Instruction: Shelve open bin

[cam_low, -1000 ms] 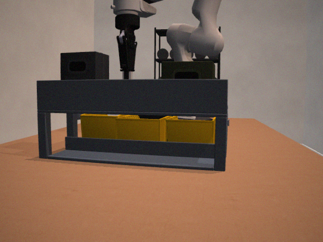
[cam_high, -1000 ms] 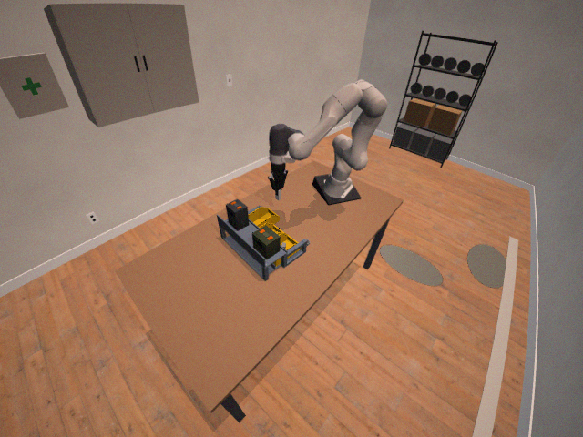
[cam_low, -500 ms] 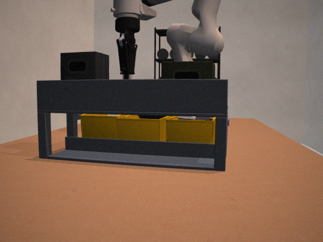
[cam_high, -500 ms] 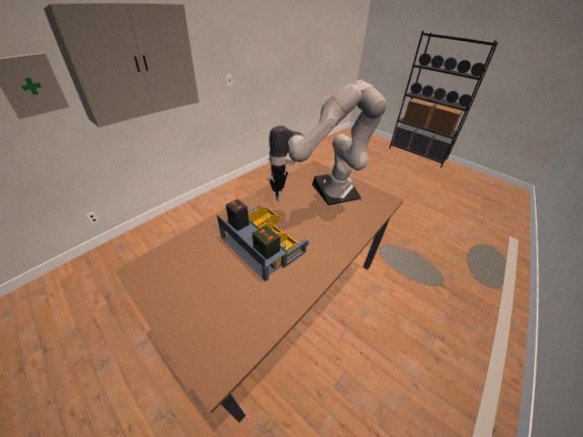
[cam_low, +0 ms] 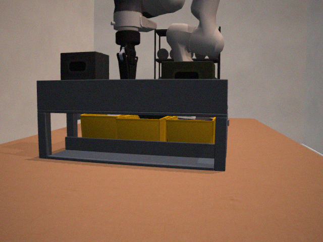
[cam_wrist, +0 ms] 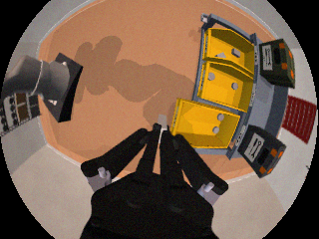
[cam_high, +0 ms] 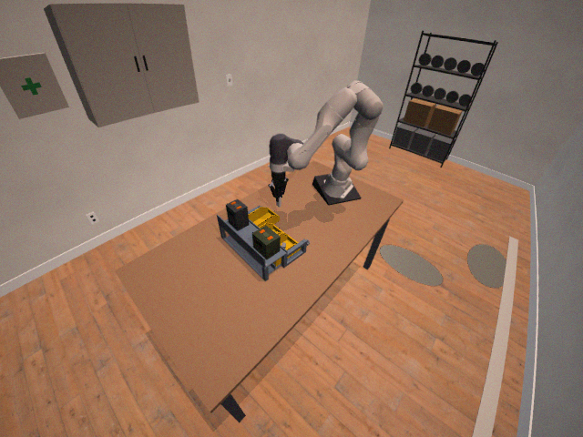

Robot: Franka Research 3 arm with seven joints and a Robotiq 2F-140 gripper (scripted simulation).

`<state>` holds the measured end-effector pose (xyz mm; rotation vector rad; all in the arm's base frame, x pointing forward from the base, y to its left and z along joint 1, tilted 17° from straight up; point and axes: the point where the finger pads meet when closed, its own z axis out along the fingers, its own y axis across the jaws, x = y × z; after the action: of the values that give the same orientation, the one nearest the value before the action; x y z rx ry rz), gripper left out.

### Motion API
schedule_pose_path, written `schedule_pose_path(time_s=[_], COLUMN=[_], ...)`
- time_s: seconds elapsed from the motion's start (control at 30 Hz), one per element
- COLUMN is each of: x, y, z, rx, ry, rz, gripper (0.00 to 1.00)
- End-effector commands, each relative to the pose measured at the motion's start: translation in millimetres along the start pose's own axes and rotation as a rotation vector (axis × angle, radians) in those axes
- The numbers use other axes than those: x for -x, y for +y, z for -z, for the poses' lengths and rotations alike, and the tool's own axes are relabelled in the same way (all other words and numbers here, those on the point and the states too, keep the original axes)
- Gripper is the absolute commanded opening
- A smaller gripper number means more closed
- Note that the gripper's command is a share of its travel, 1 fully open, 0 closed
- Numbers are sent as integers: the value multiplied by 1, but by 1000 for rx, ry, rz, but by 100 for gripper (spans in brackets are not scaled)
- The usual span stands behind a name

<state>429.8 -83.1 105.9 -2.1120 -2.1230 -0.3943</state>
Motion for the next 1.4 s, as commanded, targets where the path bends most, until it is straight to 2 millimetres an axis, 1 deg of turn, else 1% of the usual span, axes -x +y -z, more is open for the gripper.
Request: schedule_pose_path(time_s=[0.0,0.27,0.33,0.67,0.83,1.37], x=[2,2,2,2,2,2], y=[4,4,4,5,5,5], z=[-13,-37,-37,-57,-61,-62], rx=[13,13,13,13,13,13], ry=[-5,-5,-5,-5,-5,-5], rz=[17,17,17,17,17,17], gripper=[0,0,0,0,0,0])
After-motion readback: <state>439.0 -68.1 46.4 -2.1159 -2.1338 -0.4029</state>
